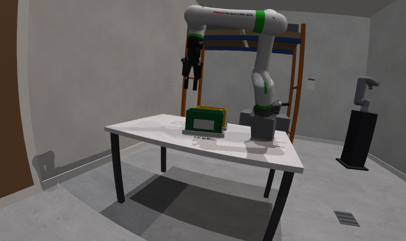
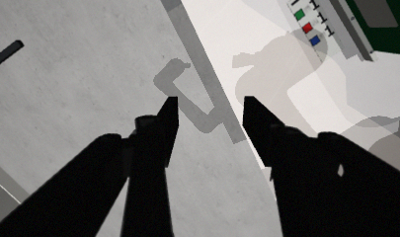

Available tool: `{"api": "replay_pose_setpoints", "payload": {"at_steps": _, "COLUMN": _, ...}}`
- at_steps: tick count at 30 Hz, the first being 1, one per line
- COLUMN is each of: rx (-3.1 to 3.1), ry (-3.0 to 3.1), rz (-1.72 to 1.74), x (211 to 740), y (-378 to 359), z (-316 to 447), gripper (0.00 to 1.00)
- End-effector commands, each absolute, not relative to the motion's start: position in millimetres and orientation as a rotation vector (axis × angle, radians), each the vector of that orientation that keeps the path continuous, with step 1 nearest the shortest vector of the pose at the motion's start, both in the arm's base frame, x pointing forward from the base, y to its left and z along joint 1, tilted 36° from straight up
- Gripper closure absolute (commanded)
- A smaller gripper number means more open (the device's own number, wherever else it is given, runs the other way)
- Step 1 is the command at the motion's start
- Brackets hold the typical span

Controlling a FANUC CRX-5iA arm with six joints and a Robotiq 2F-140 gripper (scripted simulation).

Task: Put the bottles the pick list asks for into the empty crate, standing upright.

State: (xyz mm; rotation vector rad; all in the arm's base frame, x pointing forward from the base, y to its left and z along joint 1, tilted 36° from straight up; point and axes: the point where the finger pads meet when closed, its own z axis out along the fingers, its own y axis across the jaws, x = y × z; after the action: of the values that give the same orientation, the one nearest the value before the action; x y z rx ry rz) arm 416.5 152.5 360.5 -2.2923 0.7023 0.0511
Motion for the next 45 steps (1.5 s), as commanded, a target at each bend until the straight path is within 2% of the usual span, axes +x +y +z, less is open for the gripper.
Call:
{"api": "replay_pose_setpoints", "payload": {"at_steps": 1, "rx": -2.305, "ry": 0.739, "rz": 0.054, "x": 403, "y": 149, "z": 359, "gripper": 0.56}}
{"api": "replay_pose_setpoints", "payload": {"at_steps": 13, "rx": -2.336, "ry": 0.909, "rz": 0.049, "x": 355, "y": 125, "z": 349, "gripper": 0.56}}
{"api": "replay_pose_setpoints", "payload": {"at_steps": 33, "rx": -2.336, "ry": 0.909, "rz": 0.05, "x": 355, "y": 125, "z": 349, "gripper": 0.56}}
{"api": "replay_pose_setpoints", "payload": {"at_steps": 45, "rx": -2.456, "ry": 0.509, "rz": -0.088, "x": 364, "y": 105, "z": 303, "gripper": 0.56}}
